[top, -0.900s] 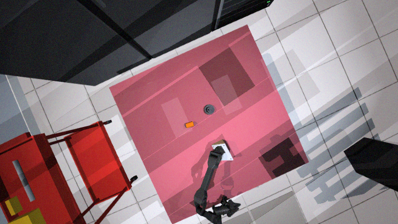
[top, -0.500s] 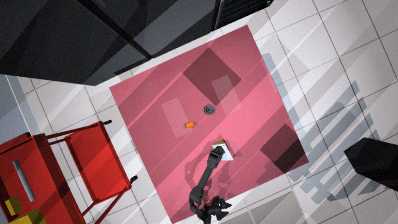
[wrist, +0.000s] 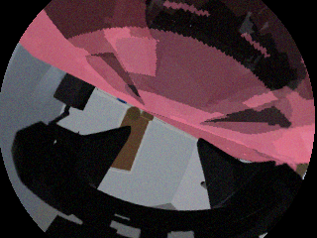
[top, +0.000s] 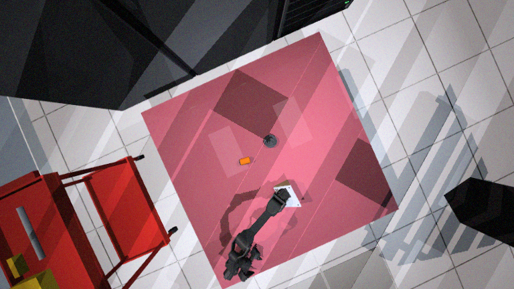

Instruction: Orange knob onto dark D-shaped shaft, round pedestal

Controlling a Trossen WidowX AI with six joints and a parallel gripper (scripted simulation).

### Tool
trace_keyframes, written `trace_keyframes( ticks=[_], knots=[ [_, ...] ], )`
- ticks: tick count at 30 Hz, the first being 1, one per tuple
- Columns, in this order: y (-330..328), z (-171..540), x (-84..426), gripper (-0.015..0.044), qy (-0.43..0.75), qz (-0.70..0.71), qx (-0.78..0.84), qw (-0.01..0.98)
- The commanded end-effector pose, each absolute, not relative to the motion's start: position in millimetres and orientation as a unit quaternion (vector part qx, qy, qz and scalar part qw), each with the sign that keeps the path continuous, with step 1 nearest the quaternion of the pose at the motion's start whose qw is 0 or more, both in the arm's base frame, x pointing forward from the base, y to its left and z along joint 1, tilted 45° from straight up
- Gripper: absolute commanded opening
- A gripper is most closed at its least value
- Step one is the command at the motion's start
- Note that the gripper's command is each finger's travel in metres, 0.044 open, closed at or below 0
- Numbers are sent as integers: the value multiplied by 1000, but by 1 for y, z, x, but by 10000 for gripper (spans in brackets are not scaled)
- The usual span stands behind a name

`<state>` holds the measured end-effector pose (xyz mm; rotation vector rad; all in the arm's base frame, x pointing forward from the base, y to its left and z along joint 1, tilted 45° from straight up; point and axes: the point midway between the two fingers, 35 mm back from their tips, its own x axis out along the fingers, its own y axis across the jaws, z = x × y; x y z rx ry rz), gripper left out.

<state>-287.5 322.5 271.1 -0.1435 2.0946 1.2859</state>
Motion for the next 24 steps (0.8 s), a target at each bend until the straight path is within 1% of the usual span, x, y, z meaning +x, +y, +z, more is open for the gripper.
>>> trace_keyframes(
  ticks=[1, 7, 11, 14, 24],
  knots=[
    [339, 291, -244, 440, 784, 510, -1, 353],
    [366, 322, -137, 440, 763, 487, 133, 403],
    [370, 339, -67, 440, 742, 461, 220, 435],
    [367, 343, -32, 440, 732, 438, 262, 451],
    [322, 308, 111, 440, 718, 223, 441, 490]
  ],
)
